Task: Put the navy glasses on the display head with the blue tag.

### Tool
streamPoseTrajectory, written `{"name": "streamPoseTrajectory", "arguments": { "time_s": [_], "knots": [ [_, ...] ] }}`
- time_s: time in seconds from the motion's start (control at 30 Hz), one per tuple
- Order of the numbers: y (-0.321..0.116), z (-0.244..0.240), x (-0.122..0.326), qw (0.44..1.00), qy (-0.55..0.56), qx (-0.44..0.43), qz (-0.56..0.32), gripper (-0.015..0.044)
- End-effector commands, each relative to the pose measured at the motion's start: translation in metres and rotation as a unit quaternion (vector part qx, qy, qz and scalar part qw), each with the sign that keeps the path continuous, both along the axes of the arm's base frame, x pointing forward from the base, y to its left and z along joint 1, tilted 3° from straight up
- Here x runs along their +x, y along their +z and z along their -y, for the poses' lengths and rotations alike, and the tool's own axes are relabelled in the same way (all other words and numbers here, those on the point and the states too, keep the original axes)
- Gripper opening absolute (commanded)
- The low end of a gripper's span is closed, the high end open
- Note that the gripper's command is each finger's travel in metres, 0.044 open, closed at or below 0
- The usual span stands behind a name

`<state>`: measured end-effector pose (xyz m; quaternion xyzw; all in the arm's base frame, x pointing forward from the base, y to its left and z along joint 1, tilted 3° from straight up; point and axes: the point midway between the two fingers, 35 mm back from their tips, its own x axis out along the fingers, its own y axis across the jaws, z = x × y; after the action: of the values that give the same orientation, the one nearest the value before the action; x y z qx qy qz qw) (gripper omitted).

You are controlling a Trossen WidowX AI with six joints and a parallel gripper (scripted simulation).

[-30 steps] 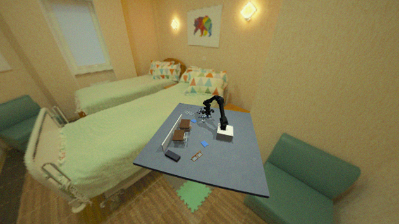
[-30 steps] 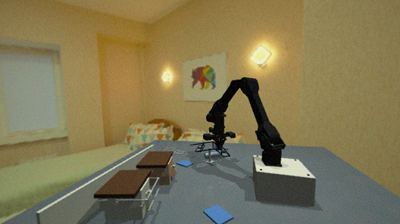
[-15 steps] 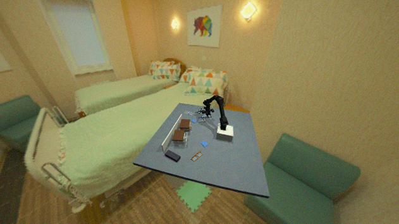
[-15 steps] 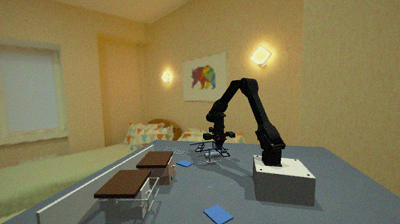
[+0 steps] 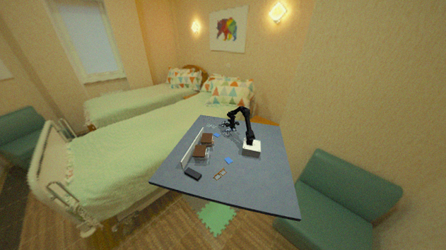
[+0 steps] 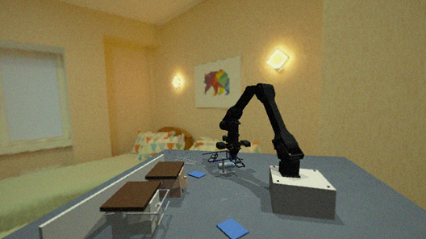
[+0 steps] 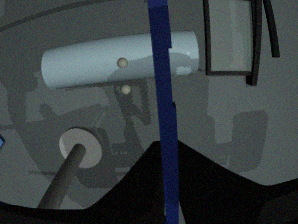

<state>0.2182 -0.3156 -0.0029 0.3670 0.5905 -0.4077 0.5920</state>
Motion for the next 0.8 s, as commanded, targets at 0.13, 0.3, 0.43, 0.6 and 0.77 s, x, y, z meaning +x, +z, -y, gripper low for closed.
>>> {"name": "streamPoseTrajectory", "arguments": {
  "time_s": [0.13,0.3,0.43,0.6,0.77],
  "knots": [
    [0.0,-0.002,-0.002,1.0,0.001,-0.001,-0.001,0.0],
    [0.0,-0.004,-0.003,1.0,0.001,-0.001,-0.001,0.0],
    [0.013,-0.005,-0.002,1.0,0.001,-0.001,-0.001,0.0],
    [0.049,-0.011,-0.003,1.0,0.001,-0.001,-0.001,0.0],
    [0.06,-0.013,-0.003,1.0,0.001,-0.001,-0.001,0.0]
  ]
}}
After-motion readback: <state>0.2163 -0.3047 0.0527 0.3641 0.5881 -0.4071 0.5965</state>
